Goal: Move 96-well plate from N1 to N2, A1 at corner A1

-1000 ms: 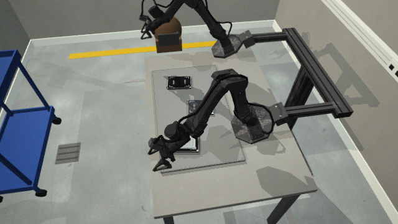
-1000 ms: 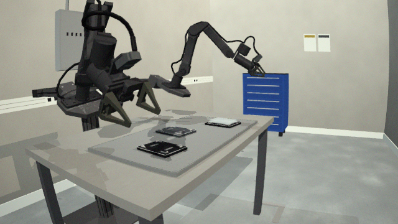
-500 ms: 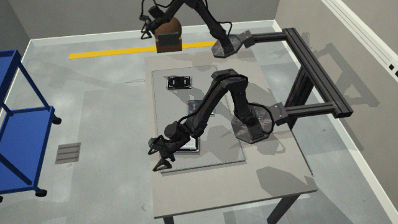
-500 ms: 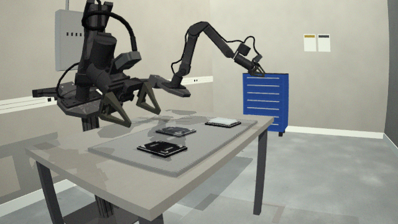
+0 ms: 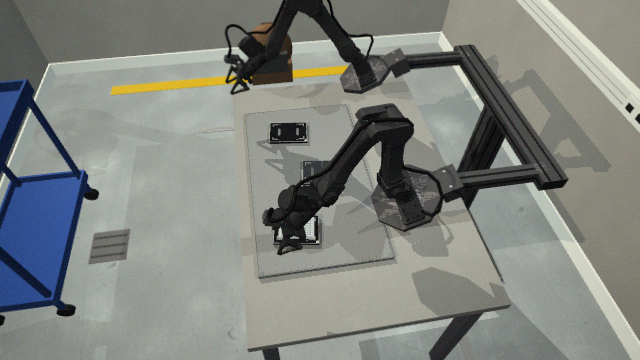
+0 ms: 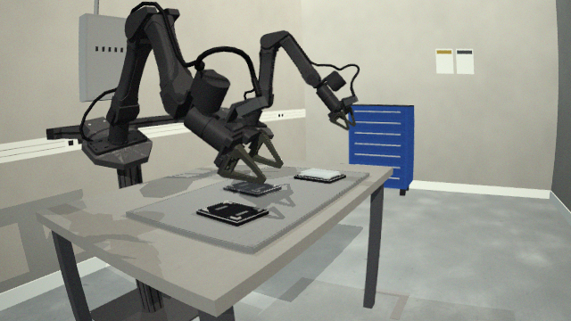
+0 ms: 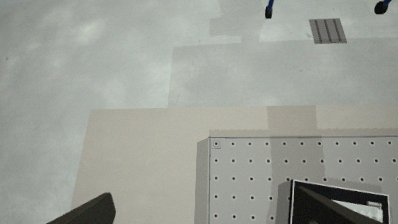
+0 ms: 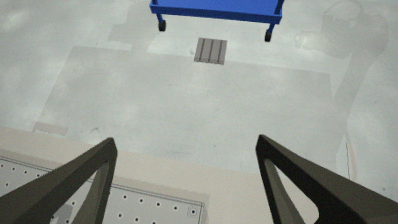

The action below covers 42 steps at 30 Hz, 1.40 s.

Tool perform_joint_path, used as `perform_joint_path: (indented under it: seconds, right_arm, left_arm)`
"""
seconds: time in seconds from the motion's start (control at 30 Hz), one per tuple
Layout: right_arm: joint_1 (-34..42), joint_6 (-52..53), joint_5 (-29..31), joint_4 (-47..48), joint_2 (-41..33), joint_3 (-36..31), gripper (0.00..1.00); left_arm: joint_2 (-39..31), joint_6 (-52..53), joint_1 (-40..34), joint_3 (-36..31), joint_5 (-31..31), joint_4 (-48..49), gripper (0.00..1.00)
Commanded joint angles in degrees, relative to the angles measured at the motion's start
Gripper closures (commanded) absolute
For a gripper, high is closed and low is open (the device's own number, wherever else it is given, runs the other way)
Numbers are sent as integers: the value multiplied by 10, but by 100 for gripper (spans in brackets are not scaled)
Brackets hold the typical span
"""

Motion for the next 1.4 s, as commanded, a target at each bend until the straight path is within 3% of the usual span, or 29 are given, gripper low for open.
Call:
perform_joint_path:
  seconds: [0.0,0.23,0.5,0.57,0.93,1.07,1.37]
  right_arm:
    - [25,-20,38,47,-10,-11,0]
    - [232,-52,130,129,-6,-93,0]
    - [461,-85,223,211,-4,-185,0]
    - [461,-85,223,211,-4,-185,0]
    - [769,-124,328,310,3,-296,0]
    - [823,-128,349,324,7,-311,0]
    - [833,-130,347,322,7,-314,0]
  left_arm:
    - [-29,-12,-16,-13,-36,-37,0]
    - [-60,-71,-138,-84,-98,-89,0]
    - [-35,-126,-241,-123,-134,-112,0]
    - [-35,-126,-241,-123,-134,-112,0]
    - [-16,-147,-289,-132,-146,-110,0]
    - [-17,-148,-290,-132,-146,-110,0]
    - [-17,-148,-290,-132,-144,-110,0]
